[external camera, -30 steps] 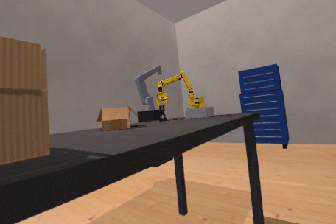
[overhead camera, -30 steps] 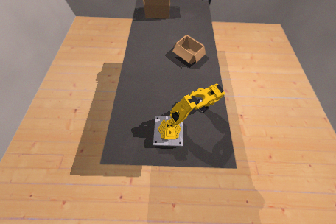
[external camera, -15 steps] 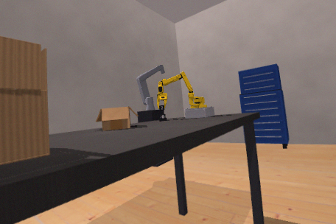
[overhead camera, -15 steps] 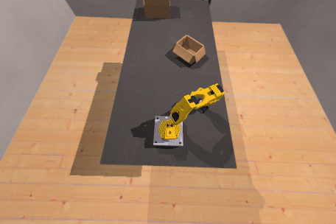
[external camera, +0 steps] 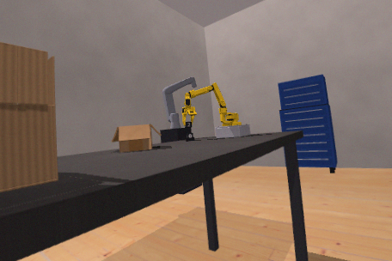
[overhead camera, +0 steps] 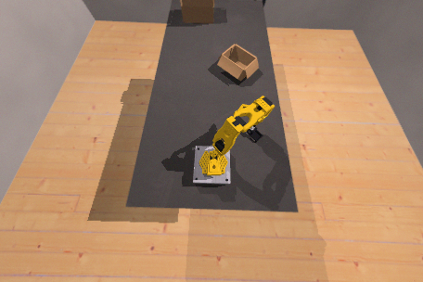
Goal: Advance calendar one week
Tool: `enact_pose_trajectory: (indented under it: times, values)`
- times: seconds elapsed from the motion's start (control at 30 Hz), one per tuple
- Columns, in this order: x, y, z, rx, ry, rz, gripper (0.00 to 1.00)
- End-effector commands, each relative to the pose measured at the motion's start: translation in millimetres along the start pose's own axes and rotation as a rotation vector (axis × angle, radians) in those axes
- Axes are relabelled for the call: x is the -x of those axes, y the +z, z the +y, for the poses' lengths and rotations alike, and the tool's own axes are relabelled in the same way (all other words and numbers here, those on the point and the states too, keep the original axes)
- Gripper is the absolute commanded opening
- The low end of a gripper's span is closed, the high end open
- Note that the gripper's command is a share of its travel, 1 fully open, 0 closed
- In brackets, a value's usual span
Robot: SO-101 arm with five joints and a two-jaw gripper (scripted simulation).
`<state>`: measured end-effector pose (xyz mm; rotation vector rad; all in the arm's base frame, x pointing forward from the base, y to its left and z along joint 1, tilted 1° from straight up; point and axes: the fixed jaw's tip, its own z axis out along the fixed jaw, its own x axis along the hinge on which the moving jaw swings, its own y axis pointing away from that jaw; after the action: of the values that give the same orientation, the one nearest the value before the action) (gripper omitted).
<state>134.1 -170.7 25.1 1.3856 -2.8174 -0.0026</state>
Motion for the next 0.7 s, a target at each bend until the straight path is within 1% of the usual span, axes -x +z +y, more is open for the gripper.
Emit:
enact_pose_trajectory:
  times: [0.0,0.2,0.33,0.43,0.5,0.67]
  values:
    - [20.2,-3.1,-4.1,-0.016,-0.083,0.002,0.00]
    - [71.6,-3.5,-3.0,-0.018,-0.322,0.000,0.00]
    - [104.8,-3.7,4.5,-0.019,-0.482,-0.001,0.00]
    - [126.0,-3.8,12.4,-0.020,-0.589,-0.001,0.00]
    - [126.0,-3.8,12.4,-0.020,-0.589,-0.001,0.00]
    - [150.6,-3.9,25.1,-0.022,-0.721,-0.003,0.00]
